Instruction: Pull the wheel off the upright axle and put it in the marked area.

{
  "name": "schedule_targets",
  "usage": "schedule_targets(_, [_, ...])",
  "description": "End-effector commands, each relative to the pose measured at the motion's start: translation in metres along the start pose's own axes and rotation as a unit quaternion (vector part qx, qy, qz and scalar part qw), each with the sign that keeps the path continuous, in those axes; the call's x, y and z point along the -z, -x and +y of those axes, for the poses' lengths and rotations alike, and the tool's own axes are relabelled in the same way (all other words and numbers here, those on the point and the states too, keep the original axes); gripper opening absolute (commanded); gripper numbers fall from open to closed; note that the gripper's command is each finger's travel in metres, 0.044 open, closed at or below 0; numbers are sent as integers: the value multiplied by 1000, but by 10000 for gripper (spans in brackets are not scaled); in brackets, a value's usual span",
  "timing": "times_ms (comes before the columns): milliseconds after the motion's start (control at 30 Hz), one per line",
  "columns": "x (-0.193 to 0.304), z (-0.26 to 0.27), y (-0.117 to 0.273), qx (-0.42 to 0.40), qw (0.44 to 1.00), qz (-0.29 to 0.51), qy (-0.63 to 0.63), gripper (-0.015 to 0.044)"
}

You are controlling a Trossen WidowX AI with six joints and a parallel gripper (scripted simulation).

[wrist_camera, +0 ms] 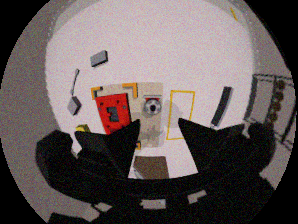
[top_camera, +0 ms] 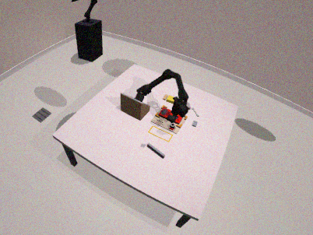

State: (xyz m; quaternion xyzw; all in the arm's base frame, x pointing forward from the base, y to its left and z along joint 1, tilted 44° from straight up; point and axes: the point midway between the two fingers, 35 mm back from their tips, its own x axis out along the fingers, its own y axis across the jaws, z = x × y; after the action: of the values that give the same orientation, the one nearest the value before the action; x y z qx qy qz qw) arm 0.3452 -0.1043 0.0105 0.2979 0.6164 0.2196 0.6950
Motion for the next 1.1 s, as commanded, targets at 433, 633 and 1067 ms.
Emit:
schedule_targets(433, [-3,8,-69,-5,1000,-1,-3,300])
schedule_targets(633, [-4,9,-74,-5,1000,-1,-3,300])
schedule_targets(1067, [-3,10,-72,-4,1000,5,2,115])
